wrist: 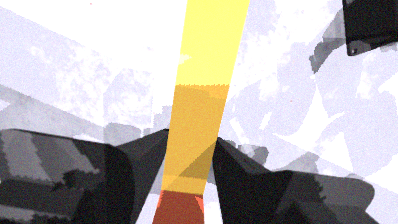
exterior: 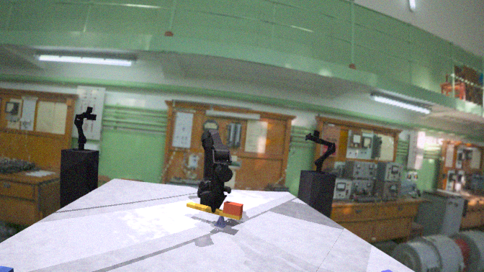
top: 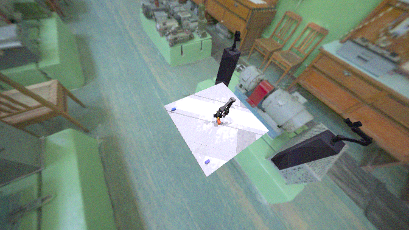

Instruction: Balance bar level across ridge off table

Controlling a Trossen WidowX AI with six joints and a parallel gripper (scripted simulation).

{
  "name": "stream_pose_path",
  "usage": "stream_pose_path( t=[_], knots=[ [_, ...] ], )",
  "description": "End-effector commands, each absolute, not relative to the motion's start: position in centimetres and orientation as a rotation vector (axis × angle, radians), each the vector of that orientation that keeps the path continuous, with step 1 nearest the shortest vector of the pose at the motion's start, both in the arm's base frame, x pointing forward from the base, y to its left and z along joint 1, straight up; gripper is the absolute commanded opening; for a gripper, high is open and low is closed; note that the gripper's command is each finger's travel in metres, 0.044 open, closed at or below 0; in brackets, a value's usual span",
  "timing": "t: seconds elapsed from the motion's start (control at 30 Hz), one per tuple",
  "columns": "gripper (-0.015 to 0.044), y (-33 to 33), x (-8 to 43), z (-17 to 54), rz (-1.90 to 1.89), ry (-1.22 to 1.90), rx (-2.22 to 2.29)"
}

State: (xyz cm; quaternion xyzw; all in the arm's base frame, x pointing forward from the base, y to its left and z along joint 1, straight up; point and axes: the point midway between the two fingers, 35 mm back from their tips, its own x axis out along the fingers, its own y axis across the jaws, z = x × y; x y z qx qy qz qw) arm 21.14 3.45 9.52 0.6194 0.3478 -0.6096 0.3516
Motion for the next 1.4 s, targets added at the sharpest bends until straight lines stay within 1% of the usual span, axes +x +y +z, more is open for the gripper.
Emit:
stream_pose_path(
  t=[0.0,1.17,1.2,1.37],
  knots=[
    [0.0167,3.45,21.14,9.52,-1.578,0.900,1.603],
    [0.0173,3.45,21.14,9.52,-1.578,0.900,1.603],
    [0.0185,3.45,21.14,9.52,-1.578,0.900,1.603],
    [0.0185,3.45,21.14,9.52,-1.578,0.900,1.603]
  ],
)
